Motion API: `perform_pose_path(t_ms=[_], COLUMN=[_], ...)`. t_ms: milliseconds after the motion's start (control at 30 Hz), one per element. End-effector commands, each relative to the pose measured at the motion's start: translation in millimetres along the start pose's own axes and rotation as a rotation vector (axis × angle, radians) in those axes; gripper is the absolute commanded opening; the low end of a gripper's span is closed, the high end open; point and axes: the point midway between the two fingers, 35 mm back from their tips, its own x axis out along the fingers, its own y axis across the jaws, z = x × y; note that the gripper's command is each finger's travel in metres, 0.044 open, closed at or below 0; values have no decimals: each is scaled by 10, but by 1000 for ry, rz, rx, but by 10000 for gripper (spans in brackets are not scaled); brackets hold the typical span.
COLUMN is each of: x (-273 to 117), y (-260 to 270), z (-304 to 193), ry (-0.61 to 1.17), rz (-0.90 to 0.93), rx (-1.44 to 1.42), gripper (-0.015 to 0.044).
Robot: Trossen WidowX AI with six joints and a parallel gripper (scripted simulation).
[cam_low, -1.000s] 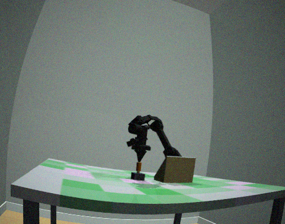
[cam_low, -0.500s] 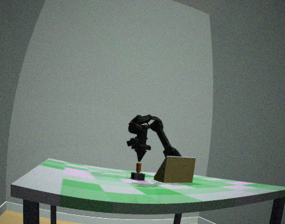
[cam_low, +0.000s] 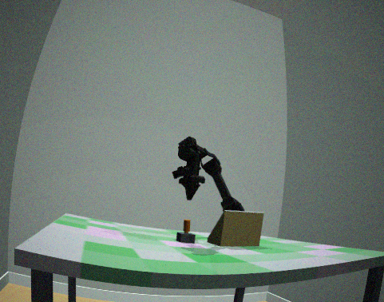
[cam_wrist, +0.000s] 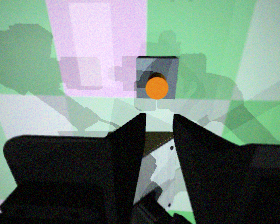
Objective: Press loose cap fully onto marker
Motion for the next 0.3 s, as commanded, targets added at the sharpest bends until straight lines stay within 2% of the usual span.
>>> perform_pose_path(t_ms=[0,267], x=[-4,-4], y=[10,10], z=[-5,-5], ry=[8,8], rz=[-2,-2], rx=[-1,-1], gripper=[184,394])
